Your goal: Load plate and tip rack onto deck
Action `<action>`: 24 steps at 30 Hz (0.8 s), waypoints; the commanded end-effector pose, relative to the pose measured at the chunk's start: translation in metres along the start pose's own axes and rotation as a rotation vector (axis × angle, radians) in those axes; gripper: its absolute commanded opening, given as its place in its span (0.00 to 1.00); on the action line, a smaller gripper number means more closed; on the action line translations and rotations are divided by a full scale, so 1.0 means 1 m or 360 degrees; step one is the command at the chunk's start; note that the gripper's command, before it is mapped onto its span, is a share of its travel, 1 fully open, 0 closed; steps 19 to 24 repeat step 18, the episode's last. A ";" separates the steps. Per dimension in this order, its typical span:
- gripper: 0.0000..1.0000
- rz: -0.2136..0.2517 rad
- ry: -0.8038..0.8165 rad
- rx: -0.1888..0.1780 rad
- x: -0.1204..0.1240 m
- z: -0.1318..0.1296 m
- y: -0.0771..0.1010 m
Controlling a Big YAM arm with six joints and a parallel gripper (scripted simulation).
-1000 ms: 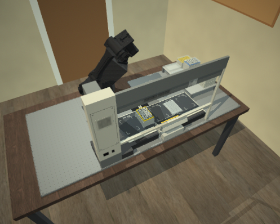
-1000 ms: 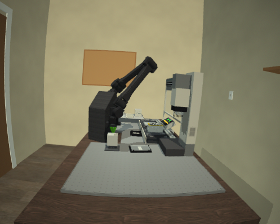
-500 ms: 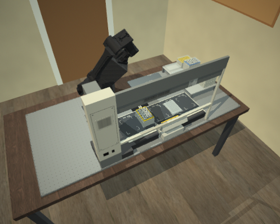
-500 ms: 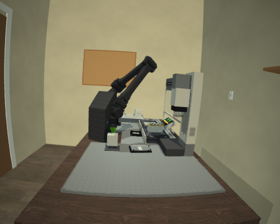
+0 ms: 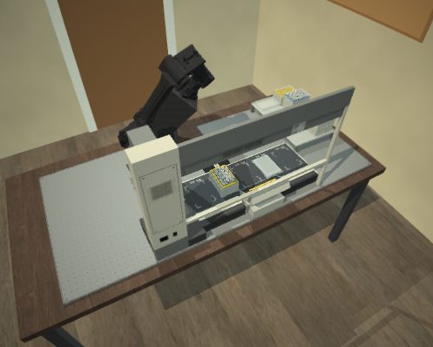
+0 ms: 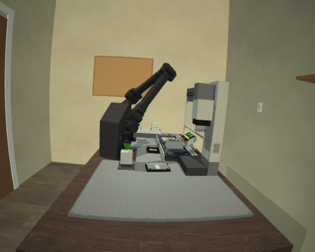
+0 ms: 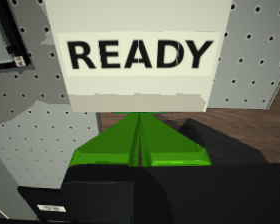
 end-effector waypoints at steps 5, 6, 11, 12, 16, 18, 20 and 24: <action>0.00 -0.0018 -0.0003 -0.0014 -0.010 0.001 0.002; 0.00 -0.0016 -0.0007 -0.0015 -0.010 0.000 0.002; 0.00 -0.0018 0.0000 -0.0013 -0.012 0.002 0.002; 0.00 -0.0018 -0.0002 -0.0014 -0.013 0.001 0.002; 0.00 -0.0015 -0.0007 -0.0015 -0.014 0.000 0.002; 0.00 -0.0015 -0.0006 -0.0015 -0.014 0.001 0.002; 0.00 -0.0015 -0.0006 -0.0015 -0.014 0.001 0.002; 0.00 -0.0015 -0.0006 -0.0015 -0.014 0.001 0.002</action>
Point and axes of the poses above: the point where the finger pads meet when closed, its own y axis back along the fingers, its own z axis across the jaws, x = y × z, the point moved 2 cm from there along y, back along the fingers, and after that the axes turned 7 degrees about -y, right-handed, at the moved point
